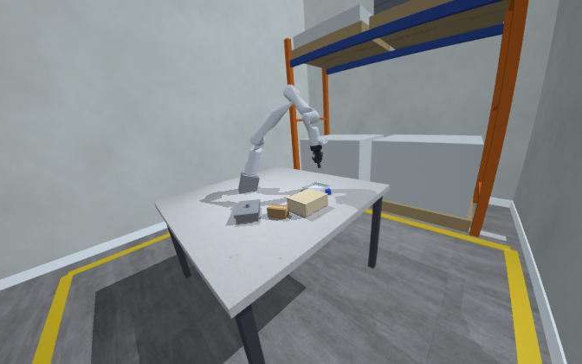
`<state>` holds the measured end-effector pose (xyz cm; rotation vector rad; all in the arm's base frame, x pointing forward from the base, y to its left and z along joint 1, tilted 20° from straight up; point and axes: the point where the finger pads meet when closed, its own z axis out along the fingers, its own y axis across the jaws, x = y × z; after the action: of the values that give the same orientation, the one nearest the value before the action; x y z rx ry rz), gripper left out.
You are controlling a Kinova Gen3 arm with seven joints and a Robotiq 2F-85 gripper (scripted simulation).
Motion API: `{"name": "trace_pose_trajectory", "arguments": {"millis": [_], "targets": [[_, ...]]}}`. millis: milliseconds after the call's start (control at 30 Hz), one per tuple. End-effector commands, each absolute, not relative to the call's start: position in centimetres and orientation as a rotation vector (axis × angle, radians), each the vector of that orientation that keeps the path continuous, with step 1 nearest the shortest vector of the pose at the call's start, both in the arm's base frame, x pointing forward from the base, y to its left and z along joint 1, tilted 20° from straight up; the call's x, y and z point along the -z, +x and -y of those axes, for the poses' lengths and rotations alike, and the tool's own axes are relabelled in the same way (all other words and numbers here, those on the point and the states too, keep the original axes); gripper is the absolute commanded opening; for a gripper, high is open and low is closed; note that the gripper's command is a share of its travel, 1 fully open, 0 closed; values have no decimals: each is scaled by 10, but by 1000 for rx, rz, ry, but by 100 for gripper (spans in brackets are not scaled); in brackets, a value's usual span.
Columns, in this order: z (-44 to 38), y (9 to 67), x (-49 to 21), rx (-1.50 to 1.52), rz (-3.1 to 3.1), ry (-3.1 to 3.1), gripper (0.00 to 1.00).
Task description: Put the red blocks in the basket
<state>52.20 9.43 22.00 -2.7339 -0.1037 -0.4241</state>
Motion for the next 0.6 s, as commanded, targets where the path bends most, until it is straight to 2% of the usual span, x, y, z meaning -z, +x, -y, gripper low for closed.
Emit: {"name": "trace_pose_trajectory", "arguments": {"millis": [0, 567], "targets": [[-68, 535, -206, 319, -52, -2783, 10], [-40, 542, -191, 236, -209, -2823, 10]]}}
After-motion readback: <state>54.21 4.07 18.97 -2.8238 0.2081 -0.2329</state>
